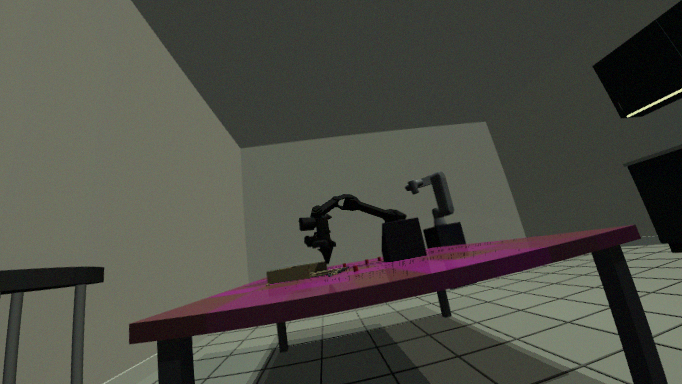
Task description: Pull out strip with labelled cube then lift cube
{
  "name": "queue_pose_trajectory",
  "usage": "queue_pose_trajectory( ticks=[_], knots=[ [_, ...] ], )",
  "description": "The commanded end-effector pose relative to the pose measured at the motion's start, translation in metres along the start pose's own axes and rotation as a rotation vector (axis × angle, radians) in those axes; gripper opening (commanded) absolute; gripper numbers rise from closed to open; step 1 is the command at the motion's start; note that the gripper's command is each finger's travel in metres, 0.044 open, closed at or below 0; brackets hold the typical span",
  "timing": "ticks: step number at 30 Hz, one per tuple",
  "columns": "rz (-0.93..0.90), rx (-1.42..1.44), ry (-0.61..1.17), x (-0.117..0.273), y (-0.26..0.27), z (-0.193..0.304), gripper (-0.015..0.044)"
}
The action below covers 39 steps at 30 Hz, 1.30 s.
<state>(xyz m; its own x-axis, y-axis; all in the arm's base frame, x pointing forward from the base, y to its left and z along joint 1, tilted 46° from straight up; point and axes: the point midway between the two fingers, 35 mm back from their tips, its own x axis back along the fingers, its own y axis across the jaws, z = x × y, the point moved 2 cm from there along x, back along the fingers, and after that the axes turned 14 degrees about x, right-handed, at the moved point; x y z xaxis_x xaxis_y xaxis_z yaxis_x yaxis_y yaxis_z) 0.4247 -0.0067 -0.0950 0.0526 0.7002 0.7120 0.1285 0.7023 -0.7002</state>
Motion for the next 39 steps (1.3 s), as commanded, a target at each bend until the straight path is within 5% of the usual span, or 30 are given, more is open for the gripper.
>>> queue_pose_trajectory(
  ticks=[1, 39],
  knots=[
    [0.008, 0.012, 0.008, -0.011, 0.001, 0.003, 0.0],
    [0.011, 0.012, 0.009, -0.04, 0.002, 0.007, 0.0]
  ],
)
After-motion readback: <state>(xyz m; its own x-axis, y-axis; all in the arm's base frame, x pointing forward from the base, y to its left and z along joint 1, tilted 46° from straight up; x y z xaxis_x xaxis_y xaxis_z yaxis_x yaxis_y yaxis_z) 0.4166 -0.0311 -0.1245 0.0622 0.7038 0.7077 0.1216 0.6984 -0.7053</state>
